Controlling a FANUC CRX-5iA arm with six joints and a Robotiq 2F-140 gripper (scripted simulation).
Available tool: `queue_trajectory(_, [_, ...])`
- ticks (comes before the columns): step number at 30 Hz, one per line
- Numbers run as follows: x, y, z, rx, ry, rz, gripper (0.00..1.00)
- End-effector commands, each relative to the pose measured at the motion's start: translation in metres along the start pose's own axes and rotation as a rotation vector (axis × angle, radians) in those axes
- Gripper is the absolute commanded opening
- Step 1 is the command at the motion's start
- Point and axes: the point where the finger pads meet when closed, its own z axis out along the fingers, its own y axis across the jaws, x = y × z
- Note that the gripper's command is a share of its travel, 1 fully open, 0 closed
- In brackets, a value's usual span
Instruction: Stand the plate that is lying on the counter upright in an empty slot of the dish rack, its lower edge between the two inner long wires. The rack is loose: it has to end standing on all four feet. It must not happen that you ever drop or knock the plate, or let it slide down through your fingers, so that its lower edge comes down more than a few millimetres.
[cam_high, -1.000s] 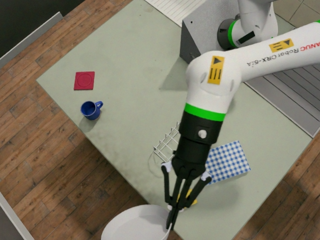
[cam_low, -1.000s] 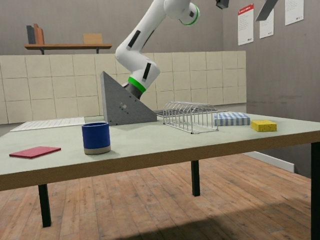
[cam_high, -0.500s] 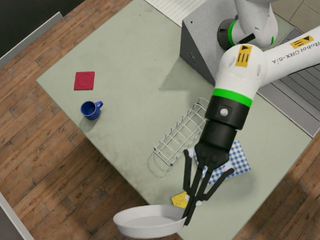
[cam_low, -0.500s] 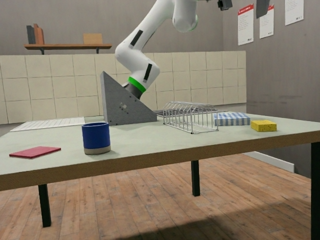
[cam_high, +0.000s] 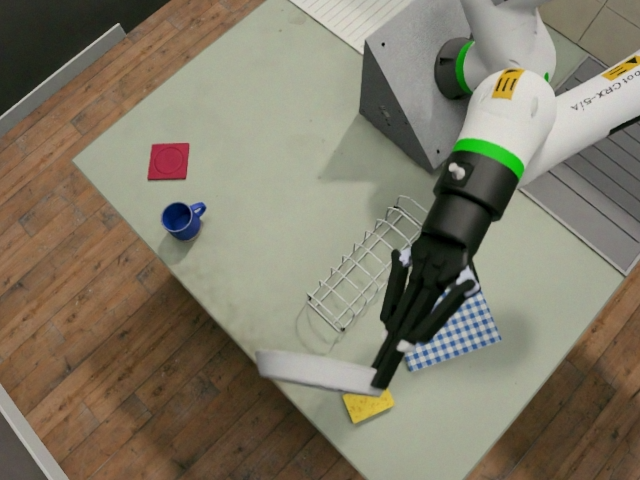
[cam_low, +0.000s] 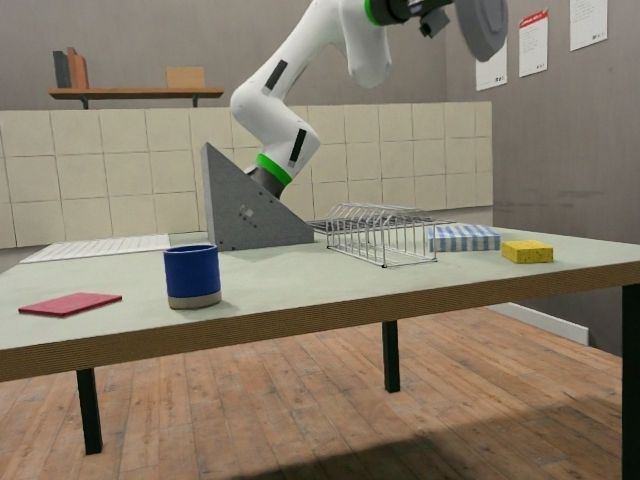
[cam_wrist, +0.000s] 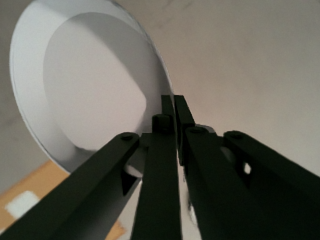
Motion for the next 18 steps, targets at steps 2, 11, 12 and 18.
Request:
queue_trajectory(2, [0.005,-0.024,-0.031,0.032,-0.074,0.185,0.10])
queue_trajectory(11, [0.017,-0.062,-0.063,0.072,-0.110,0.383,0.10])
queue_trajectory(12, [0.019,-0.068,-0.068,0.078,-0.114,0.409,0.10])
queue_trajectory(18, [0.033,-0.100,-0.091,0.114,-0.134,0.556,0.10])
